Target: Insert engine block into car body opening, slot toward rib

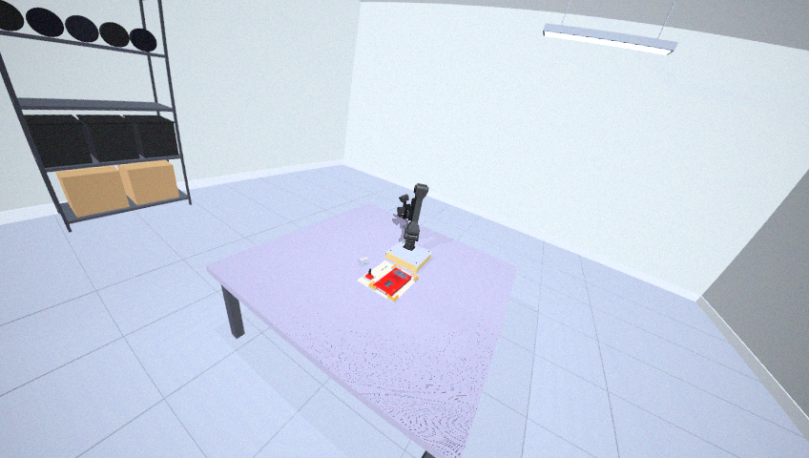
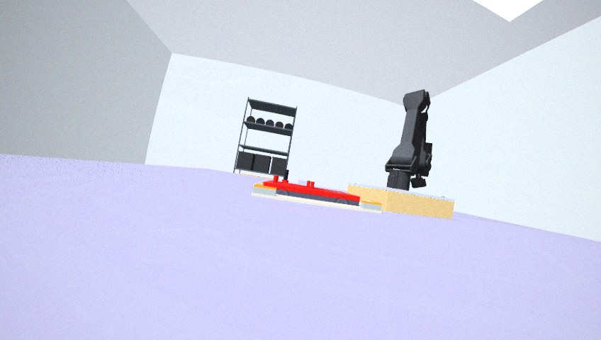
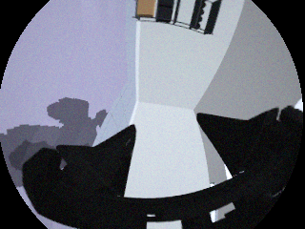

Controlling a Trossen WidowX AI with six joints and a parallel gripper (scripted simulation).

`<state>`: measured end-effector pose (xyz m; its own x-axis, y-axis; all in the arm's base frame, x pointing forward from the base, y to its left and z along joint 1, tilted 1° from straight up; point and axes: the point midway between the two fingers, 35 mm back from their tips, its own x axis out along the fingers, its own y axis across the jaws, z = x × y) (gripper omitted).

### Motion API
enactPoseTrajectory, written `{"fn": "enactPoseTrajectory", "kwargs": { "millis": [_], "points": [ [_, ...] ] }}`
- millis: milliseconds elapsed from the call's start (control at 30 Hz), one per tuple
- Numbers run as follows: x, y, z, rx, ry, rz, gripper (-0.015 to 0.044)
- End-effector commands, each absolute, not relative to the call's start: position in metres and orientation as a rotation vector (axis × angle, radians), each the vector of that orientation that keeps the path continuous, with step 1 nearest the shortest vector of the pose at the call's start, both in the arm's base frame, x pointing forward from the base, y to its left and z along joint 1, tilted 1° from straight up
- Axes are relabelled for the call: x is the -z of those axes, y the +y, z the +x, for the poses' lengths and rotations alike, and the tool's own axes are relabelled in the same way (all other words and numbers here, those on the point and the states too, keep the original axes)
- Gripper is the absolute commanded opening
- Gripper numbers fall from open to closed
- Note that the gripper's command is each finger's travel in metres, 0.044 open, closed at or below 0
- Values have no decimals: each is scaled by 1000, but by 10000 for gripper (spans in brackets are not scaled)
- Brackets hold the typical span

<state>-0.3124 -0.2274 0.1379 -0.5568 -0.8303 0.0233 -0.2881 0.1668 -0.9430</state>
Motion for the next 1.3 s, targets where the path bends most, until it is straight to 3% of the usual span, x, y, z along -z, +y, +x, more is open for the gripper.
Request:
{"fn": "enactPoseTrajectory", "kwargs": {
  "millis": [0,300,600,1267],
  "points": [
    [-138,-227,-312,1390,1938,-1055,426],
    [-118,-298,-276,1256,1742,-1026,440],
    [-96,-364,-202,1075,1521,-977,440],
    [-71,-419,-19,667,1251,-860,440]
  ]
}}
